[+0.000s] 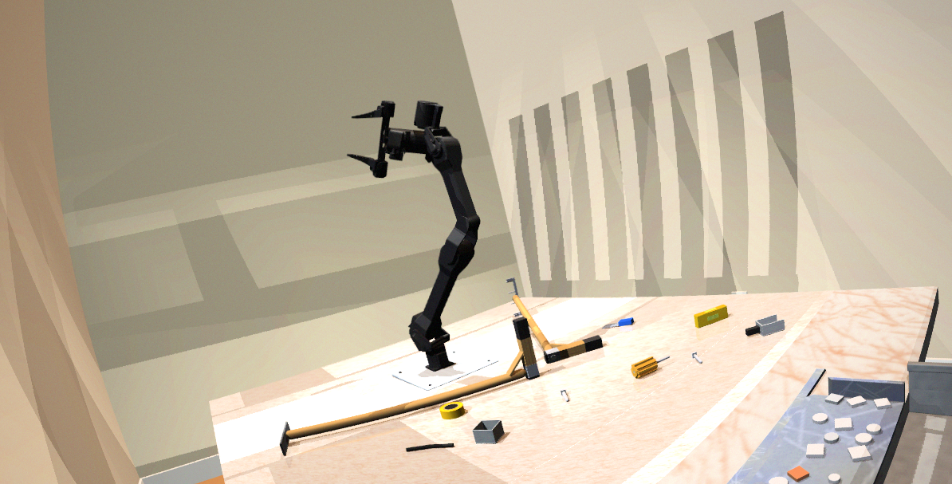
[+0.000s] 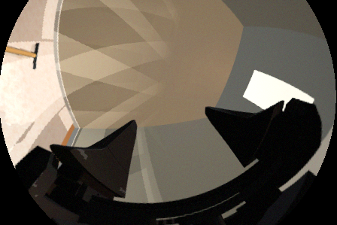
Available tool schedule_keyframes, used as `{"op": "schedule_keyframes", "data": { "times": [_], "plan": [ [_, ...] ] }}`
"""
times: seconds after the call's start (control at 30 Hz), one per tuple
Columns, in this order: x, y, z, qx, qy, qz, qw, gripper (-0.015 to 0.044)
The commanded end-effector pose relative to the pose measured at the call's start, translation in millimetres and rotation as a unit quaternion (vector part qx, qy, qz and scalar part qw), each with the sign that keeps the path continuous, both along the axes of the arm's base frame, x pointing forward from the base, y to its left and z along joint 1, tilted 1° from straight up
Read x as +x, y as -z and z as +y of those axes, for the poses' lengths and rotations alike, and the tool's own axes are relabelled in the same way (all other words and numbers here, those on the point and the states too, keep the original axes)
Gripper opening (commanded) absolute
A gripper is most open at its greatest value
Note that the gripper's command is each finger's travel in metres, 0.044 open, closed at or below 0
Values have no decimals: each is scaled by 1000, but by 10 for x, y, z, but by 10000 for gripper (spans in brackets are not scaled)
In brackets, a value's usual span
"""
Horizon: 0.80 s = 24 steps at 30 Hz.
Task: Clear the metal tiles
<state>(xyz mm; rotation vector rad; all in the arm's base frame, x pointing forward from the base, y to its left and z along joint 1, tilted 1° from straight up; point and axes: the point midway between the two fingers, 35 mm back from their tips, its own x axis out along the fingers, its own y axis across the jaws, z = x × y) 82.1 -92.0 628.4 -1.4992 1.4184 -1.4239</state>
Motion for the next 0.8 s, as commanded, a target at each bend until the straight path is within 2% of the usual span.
{"op": "schedule_keyframes", "data": {
  "times": [0.0,0.77],
  "plan": [
    [-124,11,-25,1,-11,-40,999,440],
    [-503,154,-137,19,-84,-245,966,440]
  ]
}}
